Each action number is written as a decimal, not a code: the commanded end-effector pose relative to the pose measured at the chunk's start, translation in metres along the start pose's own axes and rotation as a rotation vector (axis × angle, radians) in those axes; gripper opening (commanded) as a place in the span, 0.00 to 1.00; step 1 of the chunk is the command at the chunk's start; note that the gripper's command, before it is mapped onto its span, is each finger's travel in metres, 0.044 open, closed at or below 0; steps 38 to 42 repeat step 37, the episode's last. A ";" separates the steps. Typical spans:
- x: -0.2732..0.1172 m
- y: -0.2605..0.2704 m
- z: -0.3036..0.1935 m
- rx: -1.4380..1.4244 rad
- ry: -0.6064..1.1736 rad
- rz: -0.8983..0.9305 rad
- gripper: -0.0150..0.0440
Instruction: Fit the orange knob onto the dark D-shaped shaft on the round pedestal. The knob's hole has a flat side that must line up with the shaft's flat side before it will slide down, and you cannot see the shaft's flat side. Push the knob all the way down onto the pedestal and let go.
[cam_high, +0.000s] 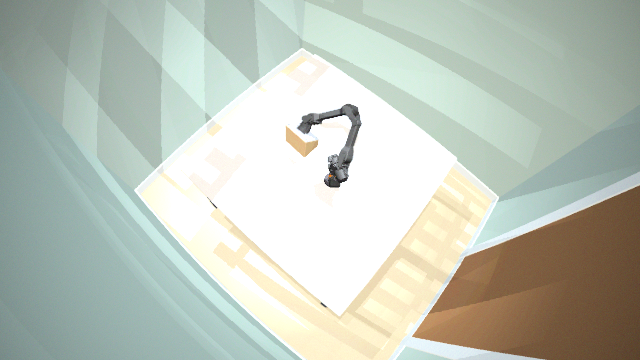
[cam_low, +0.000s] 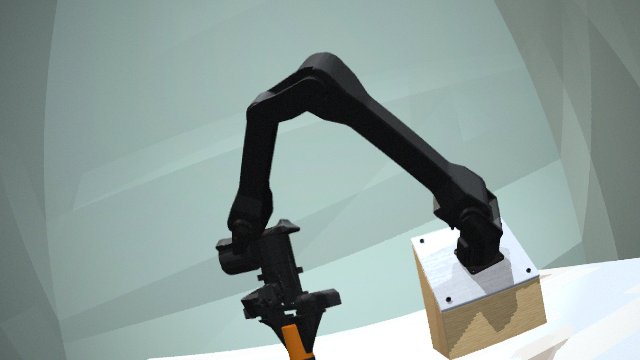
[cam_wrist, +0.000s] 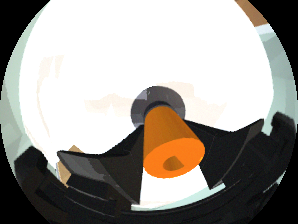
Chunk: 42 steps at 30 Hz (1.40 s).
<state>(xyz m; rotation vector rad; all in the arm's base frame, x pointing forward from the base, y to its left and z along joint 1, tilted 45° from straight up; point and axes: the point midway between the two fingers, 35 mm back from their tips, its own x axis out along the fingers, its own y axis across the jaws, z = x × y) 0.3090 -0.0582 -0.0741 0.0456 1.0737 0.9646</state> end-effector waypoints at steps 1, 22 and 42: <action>-0.001 0.000 0.000 -0.001 0.000 -0.001 0.43; -0.015 -0.002 0.000 -0.004 -0.001 -0.003 1.00; -0.098 -0.001 -0.003 0.002 0.004 -0.003 1.00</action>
